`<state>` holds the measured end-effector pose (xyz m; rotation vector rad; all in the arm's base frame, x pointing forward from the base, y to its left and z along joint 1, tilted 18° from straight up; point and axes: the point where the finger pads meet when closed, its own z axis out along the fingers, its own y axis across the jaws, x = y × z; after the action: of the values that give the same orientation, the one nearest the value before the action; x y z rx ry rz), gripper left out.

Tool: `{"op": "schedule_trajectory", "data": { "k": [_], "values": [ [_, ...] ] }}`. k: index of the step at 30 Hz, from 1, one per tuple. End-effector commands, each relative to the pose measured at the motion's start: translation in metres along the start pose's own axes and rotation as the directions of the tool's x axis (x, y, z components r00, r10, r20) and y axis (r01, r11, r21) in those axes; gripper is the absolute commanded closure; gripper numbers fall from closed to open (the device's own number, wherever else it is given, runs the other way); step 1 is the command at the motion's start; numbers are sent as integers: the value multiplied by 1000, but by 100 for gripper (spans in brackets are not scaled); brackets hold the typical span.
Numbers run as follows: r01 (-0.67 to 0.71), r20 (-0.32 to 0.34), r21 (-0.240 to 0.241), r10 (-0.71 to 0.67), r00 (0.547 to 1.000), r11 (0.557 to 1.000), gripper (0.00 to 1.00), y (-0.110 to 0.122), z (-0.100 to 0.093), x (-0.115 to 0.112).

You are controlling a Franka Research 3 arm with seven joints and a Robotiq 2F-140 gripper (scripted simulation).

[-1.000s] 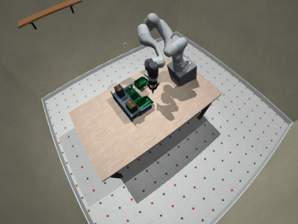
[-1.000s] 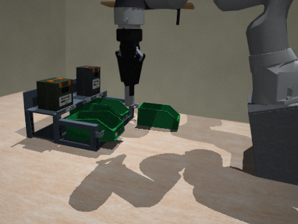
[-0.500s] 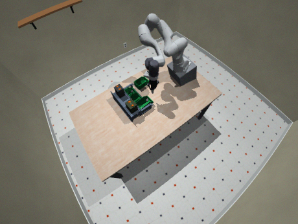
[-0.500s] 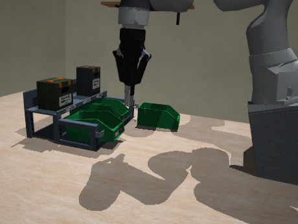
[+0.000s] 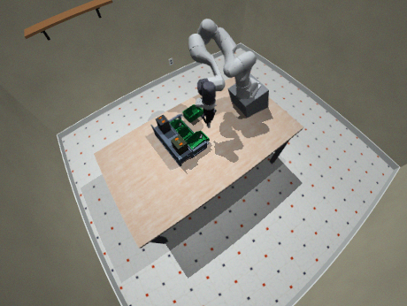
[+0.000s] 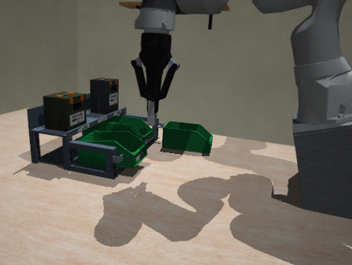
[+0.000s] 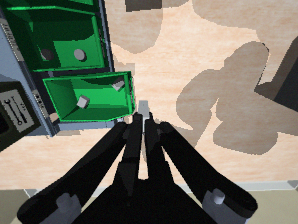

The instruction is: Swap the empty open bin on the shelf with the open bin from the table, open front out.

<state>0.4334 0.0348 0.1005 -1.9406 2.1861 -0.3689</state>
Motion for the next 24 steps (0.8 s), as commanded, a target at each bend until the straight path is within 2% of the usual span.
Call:
{"op": "schedule_trajectory", "data": {
  "k": [1, 11, 24],
  "values": [
    [68, 1, -8, -68, 998, 998, 100, 0, 1, 2],
    [68, 1, -8, -68, 998, 998, 100, 0, 8, 2],
    [68, 1, -8, -68, 998, 998, 100, 1, 41, 2]
  ]
}}
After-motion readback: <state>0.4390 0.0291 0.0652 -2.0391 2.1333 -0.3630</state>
